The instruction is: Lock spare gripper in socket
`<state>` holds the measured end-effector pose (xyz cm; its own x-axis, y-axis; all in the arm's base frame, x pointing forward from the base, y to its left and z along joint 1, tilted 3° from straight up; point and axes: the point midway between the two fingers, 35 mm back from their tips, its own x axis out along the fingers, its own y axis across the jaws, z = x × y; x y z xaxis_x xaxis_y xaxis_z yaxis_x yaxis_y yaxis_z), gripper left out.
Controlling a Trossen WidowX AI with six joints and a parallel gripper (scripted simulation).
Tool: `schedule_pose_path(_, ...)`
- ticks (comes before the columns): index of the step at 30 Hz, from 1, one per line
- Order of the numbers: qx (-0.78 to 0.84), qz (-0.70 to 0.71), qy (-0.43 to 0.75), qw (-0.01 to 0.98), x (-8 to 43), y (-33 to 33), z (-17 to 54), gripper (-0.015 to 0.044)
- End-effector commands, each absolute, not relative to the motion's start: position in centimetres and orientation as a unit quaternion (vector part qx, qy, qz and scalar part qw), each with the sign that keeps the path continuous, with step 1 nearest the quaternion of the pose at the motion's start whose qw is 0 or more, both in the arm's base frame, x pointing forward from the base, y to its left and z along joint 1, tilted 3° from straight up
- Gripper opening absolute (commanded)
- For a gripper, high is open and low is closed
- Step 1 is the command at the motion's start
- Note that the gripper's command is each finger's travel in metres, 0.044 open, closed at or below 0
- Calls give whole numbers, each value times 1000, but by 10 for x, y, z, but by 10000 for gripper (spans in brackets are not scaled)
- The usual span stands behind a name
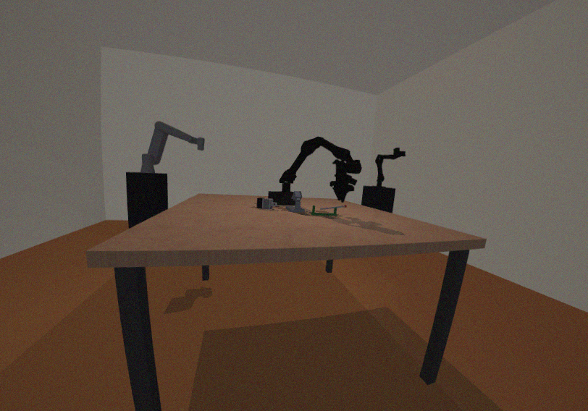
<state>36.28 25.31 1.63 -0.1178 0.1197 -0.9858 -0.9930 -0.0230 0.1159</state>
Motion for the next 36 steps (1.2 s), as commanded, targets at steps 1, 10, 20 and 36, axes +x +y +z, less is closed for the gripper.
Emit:
schedule_pose_path(1,-443,562,493,496,363,253,27,200)
schedule_pose_path(10,-441,562,497,492,361,252,29,279)
schedule_pose_path(20,-474,542,464,516,376,196,89,180)
schedule_pose_path(36,-474,542,464,516,375,194,21,180)
